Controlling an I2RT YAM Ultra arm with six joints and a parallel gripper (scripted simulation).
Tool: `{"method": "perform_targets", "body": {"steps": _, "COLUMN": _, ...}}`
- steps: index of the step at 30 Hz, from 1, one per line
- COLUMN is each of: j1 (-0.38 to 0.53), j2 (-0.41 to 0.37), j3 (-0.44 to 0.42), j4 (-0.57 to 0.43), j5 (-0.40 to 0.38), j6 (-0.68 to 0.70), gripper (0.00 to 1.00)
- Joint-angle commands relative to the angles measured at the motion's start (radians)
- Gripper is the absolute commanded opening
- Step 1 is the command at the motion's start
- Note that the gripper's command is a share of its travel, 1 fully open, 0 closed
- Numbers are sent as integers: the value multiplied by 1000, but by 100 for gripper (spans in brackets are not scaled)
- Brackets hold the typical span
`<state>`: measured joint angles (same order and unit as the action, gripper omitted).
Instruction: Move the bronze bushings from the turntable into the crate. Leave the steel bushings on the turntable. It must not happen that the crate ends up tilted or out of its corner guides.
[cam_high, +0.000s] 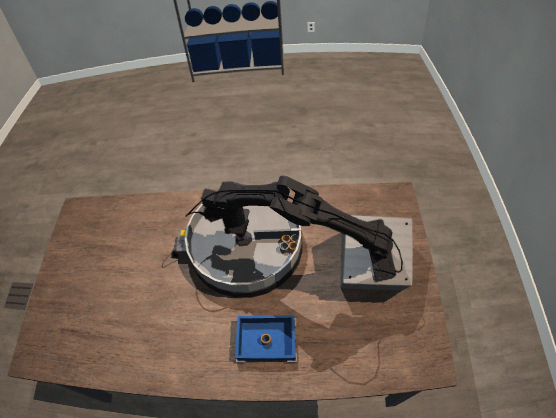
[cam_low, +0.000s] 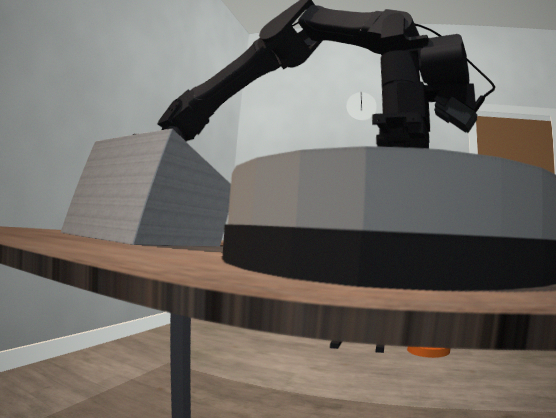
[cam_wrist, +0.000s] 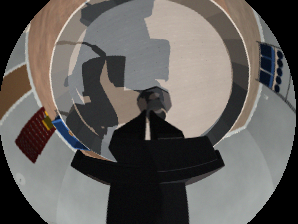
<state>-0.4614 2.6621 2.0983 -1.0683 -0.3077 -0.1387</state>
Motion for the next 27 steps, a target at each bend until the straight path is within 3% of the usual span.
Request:
{"method": "perform_targets", "body": {"steps": 1, "j1": -2, "j2": 12, "j3": -12, "j4": 8, "j5": -7, "j6": 8, "gripper": 0}}
{"method": "perform_targets", "body": {"steps": 27, "j1": 1, "j2": 10, "j3": -19, "j4": 16, "j5": -7, "j6": 10, "gripper": 0}}
